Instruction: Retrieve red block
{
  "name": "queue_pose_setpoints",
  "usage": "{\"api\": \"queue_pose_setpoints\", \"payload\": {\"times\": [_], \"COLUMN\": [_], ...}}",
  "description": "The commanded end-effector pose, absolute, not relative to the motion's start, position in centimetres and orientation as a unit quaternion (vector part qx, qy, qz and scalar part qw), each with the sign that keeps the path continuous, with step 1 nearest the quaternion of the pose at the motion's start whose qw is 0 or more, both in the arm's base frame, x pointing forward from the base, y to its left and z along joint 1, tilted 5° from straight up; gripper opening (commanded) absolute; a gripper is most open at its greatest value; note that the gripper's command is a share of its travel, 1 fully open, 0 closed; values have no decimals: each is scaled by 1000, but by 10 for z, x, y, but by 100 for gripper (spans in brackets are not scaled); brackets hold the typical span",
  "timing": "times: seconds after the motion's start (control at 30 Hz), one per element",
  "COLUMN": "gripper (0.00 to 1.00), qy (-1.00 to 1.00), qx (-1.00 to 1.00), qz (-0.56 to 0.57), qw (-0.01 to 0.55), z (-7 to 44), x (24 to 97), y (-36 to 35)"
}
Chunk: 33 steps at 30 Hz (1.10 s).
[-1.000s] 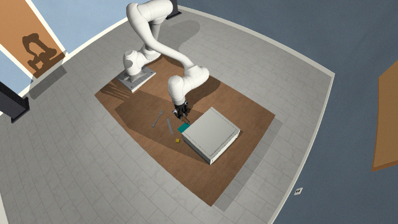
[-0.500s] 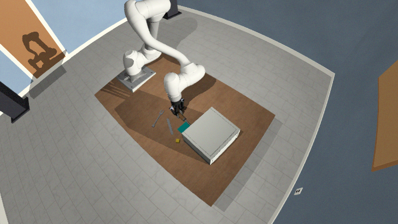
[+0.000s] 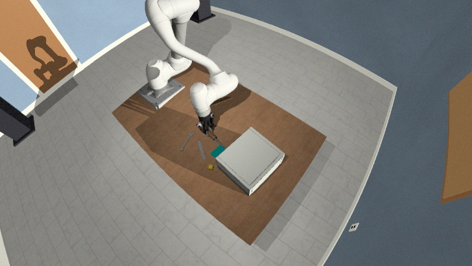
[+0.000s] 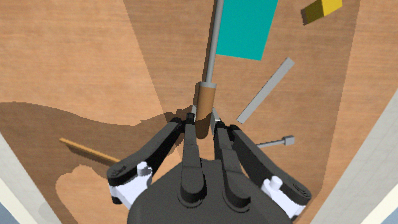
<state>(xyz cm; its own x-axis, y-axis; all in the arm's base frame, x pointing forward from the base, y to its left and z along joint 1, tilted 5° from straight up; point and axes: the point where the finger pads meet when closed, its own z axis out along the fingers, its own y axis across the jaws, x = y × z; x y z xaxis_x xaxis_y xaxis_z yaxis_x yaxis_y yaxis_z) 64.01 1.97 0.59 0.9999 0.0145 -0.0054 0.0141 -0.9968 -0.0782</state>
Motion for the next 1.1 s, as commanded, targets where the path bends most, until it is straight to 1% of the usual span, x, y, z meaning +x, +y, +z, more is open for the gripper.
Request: {"api": "queue_pose_setpoints", "payload": {"times": [0.0,0.33,1.07], "gripper": [0,0,0], "qy": [-7,-7,-7], "qx": [-999,-999,-999], "qz": [3,3,3], "qw": [39,39,39], "z": [6,6,6], "x": [632,604,570], "y": [20,19,18]}}
